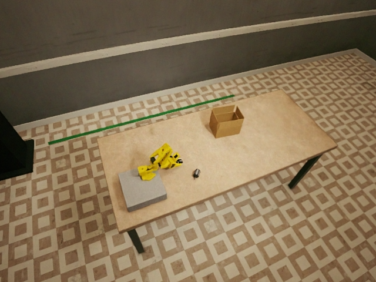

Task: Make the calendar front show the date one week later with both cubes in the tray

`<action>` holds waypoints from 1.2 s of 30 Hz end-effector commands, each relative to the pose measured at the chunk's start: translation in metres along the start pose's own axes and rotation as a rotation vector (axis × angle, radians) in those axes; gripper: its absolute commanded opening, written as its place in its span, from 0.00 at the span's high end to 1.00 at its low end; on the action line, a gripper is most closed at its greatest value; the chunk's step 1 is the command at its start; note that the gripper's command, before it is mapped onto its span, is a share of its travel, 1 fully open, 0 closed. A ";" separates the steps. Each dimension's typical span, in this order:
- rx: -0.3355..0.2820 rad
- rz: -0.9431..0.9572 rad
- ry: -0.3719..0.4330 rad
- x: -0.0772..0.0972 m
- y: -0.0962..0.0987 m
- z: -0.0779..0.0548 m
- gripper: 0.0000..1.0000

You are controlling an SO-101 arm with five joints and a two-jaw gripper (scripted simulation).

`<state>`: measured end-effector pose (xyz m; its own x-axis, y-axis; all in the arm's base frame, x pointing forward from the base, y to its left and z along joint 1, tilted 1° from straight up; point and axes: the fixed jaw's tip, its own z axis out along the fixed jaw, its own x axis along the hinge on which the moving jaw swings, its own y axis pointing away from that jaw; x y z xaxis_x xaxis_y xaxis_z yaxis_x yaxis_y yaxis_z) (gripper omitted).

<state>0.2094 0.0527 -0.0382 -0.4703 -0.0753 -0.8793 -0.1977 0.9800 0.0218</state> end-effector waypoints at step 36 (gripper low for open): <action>-0.006 0.008 0.005 0.010 0.001 0.006 0.95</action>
<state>0.2096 0.0528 -0.0495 -0.4825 -0.0773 -0.8725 -0.1975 0.9801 0.0224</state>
